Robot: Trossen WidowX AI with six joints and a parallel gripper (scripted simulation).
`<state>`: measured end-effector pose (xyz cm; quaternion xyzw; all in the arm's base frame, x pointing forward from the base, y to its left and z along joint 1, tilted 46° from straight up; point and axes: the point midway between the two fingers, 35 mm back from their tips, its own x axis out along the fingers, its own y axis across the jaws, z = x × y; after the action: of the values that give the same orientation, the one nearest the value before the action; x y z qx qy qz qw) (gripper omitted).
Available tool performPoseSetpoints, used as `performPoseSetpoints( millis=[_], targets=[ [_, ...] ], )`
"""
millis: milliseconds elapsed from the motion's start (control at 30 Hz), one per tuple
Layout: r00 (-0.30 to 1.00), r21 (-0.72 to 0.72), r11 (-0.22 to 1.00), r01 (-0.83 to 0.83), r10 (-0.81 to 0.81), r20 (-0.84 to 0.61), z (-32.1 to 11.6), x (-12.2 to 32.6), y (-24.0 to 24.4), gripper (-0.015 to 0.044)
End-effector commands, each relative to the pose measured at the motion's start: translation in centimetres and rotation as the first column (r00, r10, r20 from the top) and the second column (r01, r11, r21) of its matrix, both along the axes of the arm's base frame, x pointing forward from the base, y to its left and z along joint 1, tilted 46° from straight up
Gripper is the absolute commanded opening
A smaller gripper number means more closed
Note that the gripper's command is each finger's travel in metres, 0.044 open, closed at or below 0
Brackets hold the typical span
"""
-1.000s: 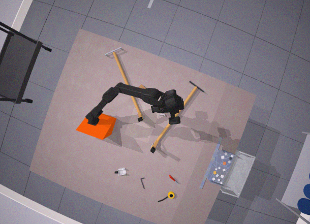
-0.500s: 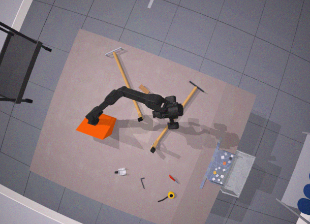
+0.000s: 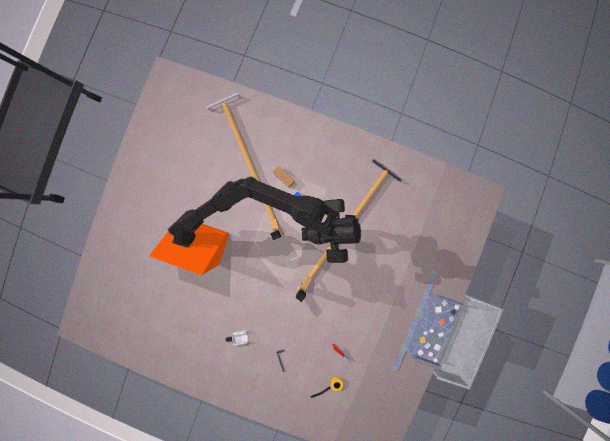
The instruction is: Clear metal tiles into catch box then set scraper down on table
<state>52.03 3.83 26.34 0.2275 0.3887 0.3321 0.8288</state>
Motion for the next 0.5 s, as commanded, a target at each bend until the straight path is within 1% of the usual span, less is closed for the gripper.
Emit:
performPoseSetpoints(
  millis=[0,167,467],
  targets=[
    [0.999,0.004,1.000,-0.016,0.016,-0.030,-1.5,0.1,0.1,0.0000],
    [0.998,0.008,0.999,-0.033,0.033,-0.061,-2.8,0.0,0.2,0.0000],
    [0.997,0.007,0.999,-0.036,0.036,-0.066,-3.5,0.3,0.7,0.0000]
  ],
)
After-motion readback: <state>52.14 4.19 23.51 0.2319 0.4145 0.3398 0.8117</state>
